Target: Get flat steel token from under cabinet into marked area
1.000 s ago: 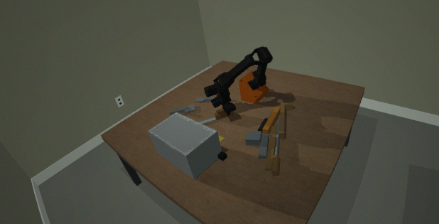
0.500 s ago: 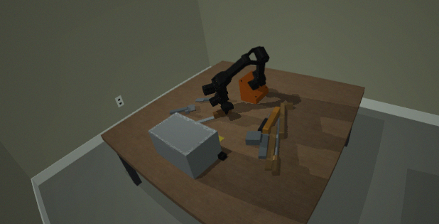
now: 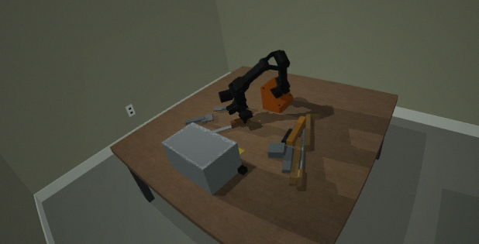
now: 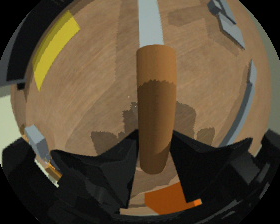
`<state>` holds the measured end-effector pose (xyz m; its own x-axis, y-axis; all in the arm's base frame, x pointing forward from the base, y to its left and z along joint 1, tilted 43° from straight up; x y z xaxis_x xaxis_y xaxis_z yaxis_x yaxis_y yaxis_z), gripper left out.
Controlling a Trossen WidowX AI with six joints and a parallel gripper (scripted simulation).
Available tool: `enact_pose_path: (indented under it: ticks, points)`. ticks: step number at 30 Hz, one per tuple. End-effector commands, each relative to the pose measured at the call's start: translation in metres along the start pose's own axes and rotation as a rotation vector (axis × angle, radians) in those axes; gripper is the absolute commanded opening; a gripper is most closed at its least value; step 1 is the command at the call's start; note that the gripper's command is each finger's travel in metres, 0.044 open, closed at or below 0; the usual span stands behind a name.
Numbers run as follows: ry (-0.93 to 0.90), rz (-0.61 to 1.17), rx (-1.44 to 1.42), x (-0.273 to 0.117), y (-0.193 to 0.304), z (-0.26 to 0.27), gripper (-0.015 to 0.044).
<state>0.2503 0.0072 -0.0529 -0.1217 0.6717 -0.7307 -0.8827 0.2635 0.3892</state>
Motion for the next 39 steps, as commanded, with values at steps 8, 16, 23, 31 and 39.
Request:
enact_pose_path:
  ticks: [8, 16, 23, 31, 39]
  points:
    - [0.004, -0.005, 0.002, -0.002, -0.007, -0.013, 0.0000]
    - [0.005, -0.005, 0.002, -0.002, -0.010, -0.022, 0.0000]
    - [0.005, -0.006, 0.002, -0.002, -0.014, -0.030, 0.0000]
    - [0.006, -0.006, 0.002, -0.002, -0.018, -0.039, 0.0000]
    - [0.006, -0.007, 0.002, -0.002, -0.022, -0.048, 0.0000]
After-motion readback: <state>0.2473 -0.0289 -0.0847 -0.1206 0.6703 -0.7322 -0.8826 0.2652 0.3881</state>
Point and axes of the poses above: the point midway between the two fingers, 35 mm back from their tips, its own x axis out along the fingers, its own z axis across the jaws, y = z × x, the point moved 3 cm from there along -x, back along the fingers, and after that the axes turned 2 degrees about x, right-handed, at the moved point
